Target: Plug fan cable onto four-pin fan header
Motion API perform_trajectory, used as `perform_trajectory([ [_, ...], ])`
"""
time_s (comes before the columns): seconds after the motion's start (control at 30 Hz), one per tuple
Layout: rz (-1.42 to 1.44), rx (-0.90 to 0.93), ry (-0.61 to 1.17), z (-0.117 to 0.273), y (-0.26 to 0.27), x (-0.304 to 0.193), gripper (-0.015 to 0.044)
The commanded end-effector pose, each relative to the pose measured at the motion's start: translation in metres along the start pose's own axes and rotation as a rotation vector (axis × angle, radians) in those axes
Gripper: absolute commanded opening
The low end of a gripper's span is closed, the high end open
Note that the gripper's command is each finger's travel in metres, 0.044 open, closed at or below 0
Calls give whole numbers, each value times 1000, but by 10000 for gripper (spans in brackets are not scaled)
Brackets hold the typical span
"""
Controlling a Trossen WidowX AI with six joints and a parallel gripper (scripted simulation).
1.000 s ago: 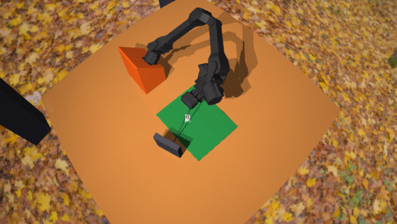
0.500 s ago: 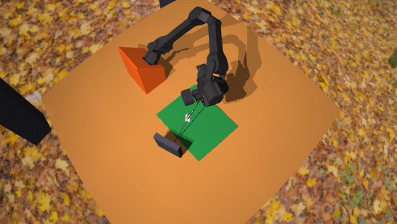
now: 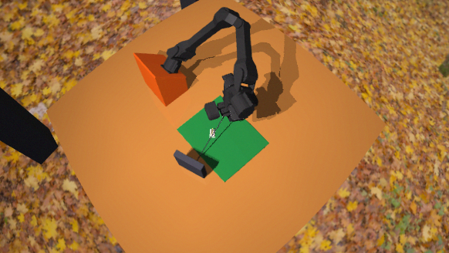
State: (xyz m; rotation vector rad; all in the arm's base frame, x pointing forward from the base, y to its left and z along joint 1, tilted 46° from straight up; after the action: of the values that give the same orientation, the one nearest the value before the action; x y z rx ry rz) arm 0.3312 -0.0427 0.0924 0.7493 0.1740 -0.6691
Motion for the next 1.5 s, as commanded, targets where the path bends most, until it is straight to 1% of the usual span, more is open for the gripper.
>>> perform_trajectory([
  [0.0,0,-28,-25,-5,-2,-1,0],
  [0.77,40,-146,-168,-33,-8,-2,0],
  [1.47,68,-214,-324,-54,-11,-4,0],
])
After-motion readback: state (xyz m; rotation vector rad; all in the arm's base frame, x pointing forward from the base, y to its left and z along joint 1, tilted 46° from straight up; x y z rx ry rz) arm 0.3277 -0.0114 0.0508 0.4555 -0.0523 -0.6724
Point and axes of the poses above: the point midway between the two fingers, 35 mm back from their tips, its own z axis back along the fingers, its own y axis across the jaws, x = y × z, the point moved 6 cm from there along z, back along the fingers, and after that the axes turned 14 degrees about -z, right-handed, at the moved point
